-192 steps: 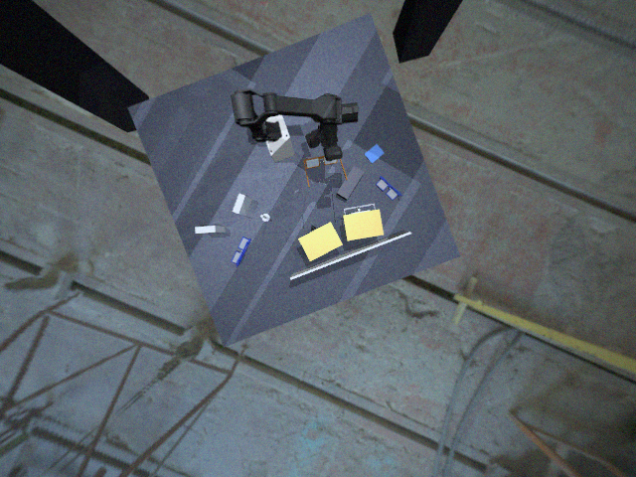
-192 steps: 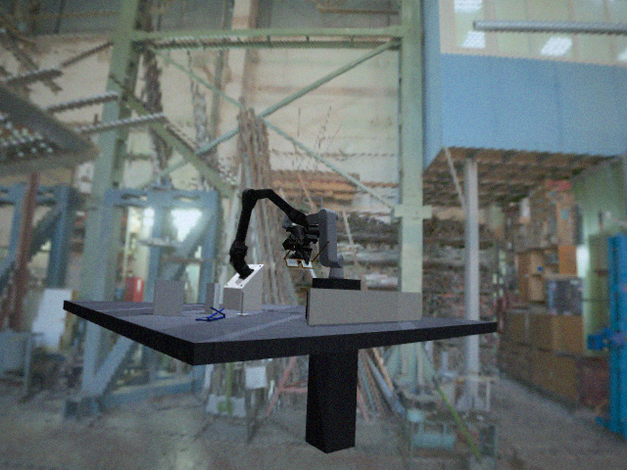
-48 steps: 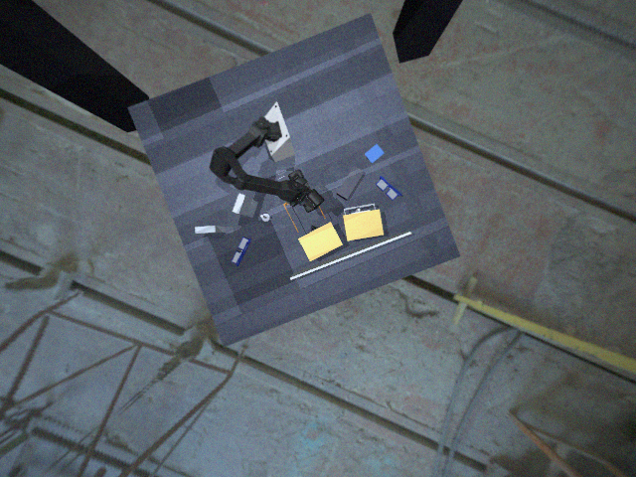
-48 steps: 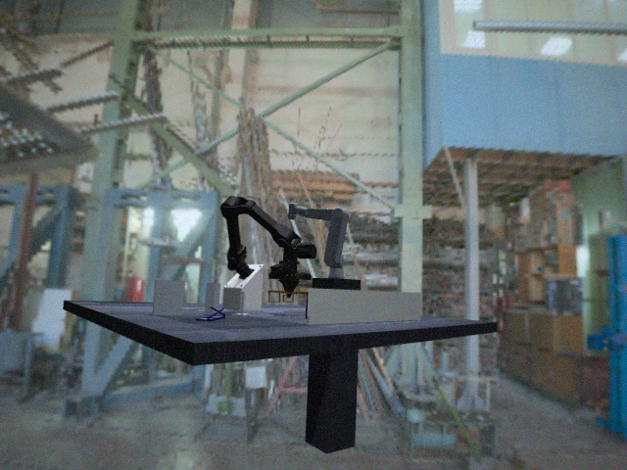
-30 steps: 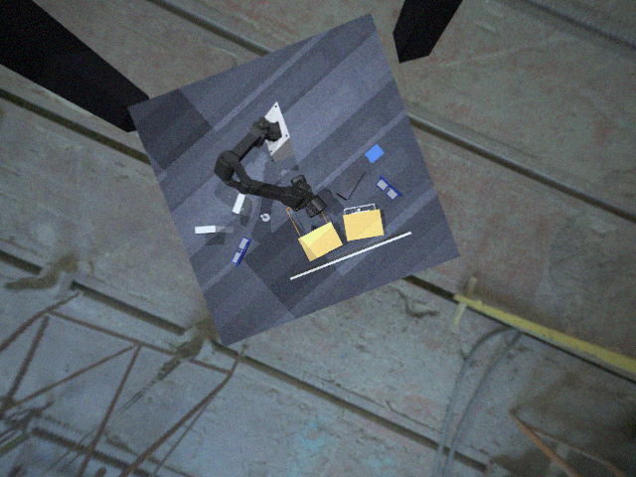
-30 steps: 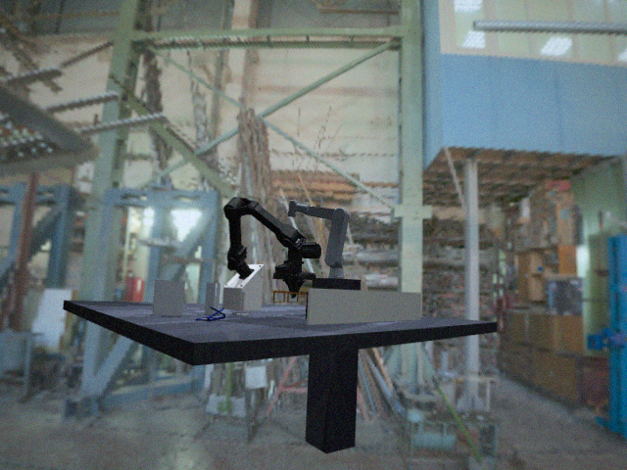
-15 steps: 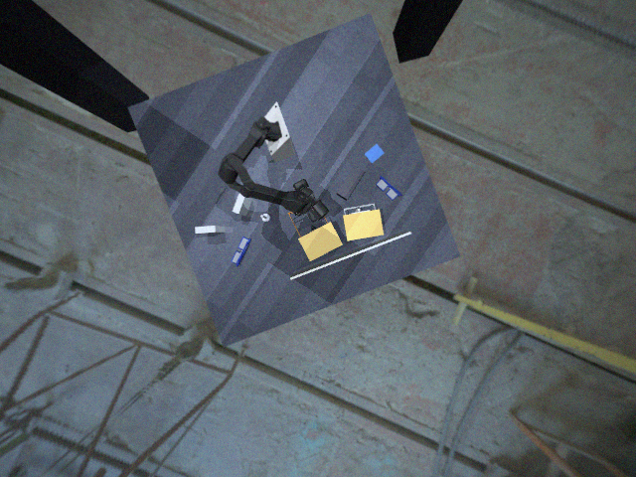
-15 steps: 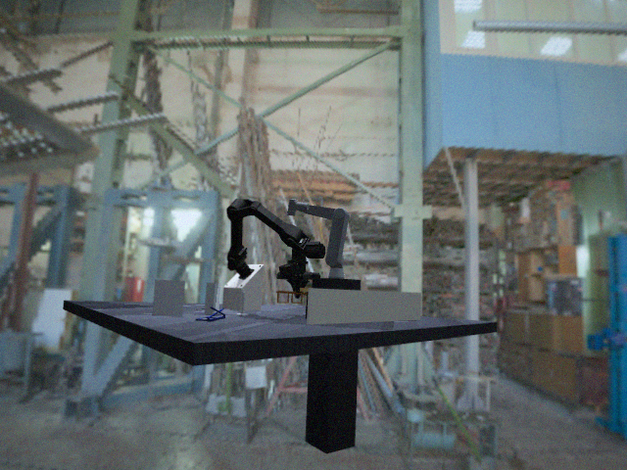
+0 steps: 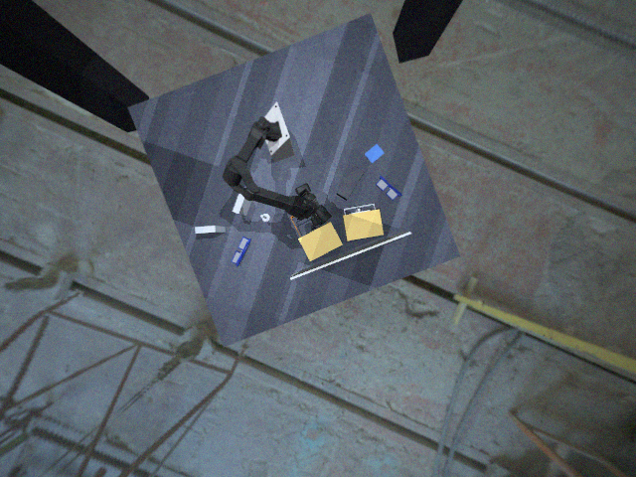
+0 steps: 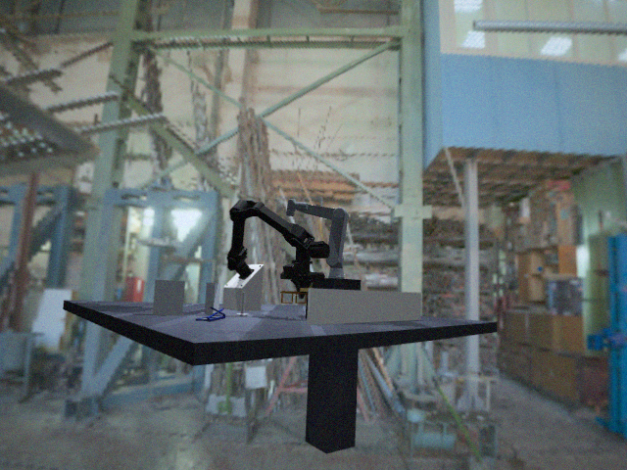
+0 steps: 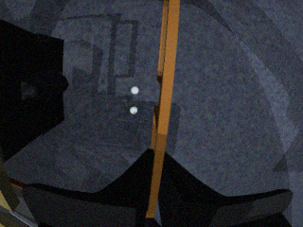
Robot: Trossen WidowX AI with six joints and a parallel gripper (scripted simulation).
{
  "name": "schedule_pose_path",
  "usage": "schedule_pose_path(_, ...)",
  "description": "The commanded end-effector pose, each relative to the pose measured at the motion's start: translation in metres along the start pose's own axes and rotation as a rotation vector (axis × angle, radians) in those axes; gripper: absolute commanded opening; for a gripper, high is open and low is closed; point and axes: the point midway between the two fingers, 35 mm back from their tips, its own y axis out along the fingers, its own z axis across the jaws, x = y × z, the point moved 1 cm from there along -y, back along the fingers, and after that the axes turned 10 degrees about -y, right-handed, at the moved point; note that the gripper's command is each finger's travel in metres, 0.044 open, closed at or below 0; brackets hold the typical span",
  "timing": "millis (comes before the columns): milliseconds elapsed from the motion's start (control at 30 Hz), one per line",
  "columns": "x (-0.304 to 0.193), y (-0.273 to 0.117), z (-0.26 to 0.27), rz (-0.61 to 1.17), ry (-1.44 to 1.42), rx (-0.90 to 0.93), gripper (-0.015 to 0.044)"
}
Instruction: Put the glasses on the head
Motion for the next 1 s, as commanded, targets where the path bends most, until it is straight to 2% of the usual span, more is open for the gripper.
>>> schedule_pose_path(0,0.001,0.000,0.006,-0.004,-0.004,-0.001,0.0000)
schedule_pose_path(967,0.009,0.000,0.048,-0.004,-0.003,0.000,0.0000)
